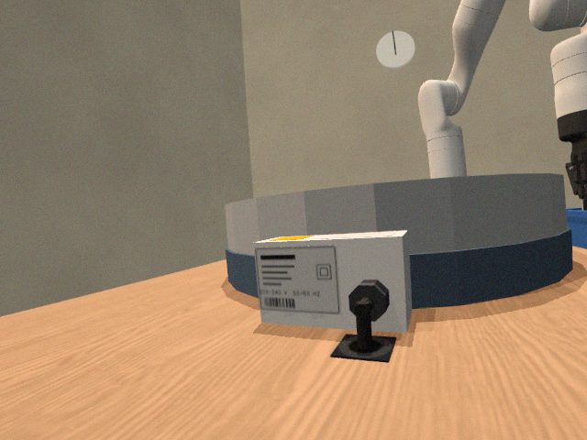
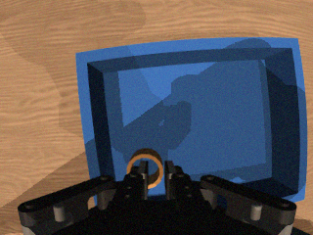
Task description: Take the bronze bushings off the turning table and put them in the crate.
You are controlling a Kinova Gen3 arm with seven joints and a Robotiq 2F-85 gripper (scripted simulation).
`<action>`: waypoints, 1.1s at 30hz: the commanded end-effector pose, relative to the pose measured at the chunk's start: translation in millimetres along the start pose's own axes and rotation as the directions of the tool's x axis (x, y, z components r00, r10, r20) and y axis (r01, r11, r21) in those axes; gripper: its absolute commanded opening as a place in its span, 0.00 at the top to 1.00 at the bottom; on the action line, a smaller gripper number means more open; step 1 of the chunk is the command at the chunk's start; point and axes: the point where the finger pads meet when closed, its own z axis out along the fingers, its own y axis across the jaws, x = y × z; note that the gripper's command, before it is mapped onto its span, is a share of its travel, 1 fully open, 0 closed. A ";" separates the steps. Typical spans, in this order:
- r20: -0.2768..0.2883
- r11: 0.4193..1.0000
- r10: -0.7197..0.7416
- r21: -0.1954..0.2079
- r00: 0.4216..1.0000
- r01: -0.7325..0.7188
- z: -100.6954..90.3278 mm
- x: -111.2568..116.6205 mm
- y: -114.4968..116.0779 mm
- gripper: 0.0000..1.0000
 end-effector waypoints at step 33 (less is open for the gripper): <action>-0.002 1.000 -0.001 -0.004 1.000 0.001 -11.6 0.9 1.8 0.84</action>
